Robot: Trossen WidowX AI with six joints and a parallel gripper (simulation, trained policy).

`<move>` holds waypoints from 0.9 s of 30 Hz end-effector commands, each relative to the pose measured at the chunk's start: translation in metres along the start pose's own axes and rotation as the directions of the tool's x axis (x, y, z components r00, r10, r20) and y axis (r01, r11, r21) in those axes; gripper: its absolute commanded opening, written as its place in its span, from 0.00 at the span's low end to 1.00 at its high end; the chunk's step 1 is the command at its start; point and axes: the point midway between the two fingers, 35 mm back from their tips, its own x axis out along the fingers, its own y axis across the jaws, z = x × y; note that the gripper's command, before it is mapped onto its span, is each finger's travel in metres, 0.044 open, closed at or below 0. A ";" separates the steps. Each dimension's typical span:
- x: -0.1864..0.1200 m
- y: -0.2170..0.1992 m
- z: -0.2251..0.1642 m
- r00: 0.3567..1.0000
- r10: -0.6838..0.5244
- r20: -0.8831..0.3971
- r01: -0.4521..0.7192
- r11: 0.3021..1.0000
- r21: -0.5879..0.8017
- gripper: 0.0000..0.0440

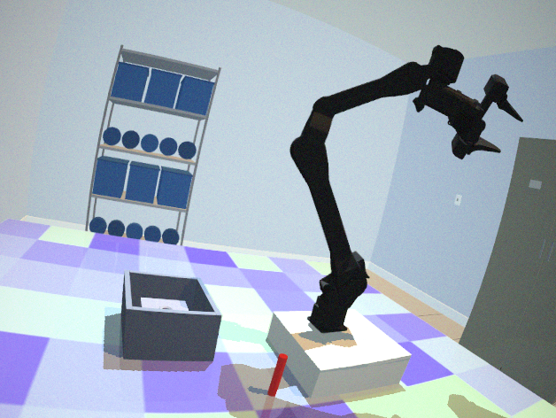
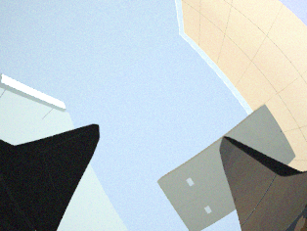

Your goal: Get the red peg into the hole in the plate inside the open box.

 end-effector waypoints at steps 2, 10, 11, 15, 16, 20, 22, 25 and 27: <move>0.002 0.005 0.007 0.999 0.026 0.022 -0.026 0.999 -0.031 0.99; 0.023 0.019 0.072 0.968 0.084 0.235 -0.042 0.984 -0.175 1.00; 0.025 0.019 0.082 0.960 0.085 0.265 -0.035 0.982 -0.188 1.00; 0.031 0.020 0.124 0.920 0.080 0.384 0.009 0.974 -0.225 1.00; 0.032 0.019 0.135 0.908 0.077 0.413 0.022 0.973 -0.231 1.00; 0.030 0.017 0.180 0.849 0.057 0.526 0.083 0.968 -0.238 1.00; 0.027 0.014 0.203 0.814 0.041 0.580 0.116 0.966 -0.231 1.00; 0.018 0.009 0.238 0.755 0.010 0.655 0.166 0.964 -0.207 1.00; 0.010 0.005 0.261 0.713 -0.014 0.701 0.198 0.963 -0.181 1.00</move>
